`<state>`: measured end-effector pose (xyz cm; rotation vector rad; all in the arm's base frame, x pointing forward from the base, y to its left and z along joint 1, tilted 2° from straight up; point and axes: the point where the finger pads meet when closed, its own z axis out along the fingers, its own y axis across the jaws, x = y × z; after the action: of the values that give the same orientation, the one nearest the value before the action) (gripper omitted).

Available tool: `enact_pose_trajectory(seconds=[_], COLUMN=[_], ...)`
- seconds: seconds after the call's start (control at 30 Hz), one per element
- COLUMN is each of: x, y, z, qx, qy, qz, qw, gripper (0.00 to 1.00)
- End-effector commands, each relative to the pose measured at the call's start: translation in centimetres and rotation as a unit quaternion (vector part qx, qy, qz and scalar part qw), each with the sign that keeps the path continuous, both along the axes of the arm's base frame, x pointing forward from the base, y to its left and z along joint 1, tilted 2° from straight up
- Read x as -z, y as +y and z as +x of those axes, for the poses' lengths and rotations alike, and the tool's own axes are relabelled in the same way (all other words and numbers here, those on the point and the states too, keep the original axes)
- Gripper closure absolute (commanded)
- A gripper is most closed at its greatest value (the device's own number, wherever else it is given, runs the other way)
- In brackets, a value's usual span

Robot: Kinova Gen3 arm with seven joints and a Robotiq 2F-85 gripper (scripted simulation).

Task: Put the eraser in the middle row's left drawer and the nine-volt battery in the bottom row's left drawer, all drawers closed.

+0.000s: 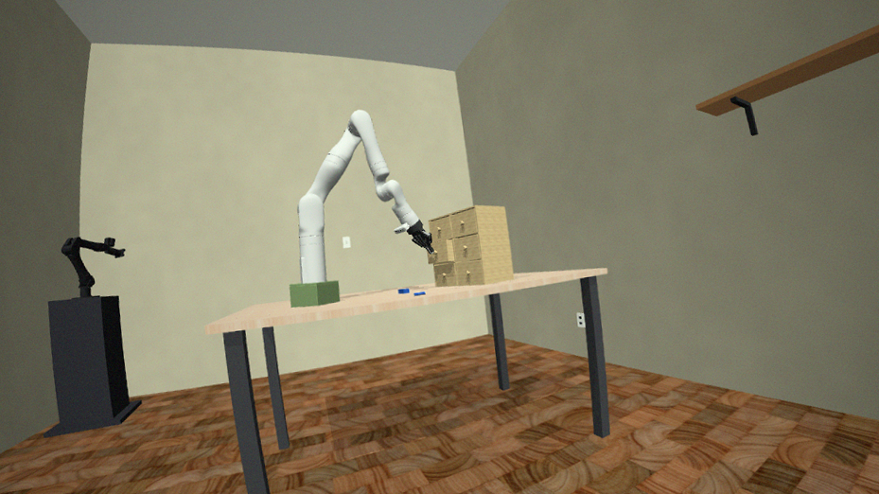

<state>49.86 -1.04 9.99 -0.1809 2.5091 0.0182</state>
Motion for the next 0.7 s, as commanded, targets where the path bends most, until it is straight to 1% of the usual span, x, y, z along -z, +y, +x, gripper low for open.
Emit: enact_pose_trajectory(seconds=[0.0,0.27,0.67], x=[-0.1,-0.1,-0.1], y=[0.0,0.2,0.3], z=[0.6,1.7,2.5], qx=[0.0,0.0,0.0], qy=[-0.002,-0.002,-0.002], qz=[0.0,0.0,0.0], qw=[1.0,1.0,1.0], gripper=[1.0,1.0,1.0])
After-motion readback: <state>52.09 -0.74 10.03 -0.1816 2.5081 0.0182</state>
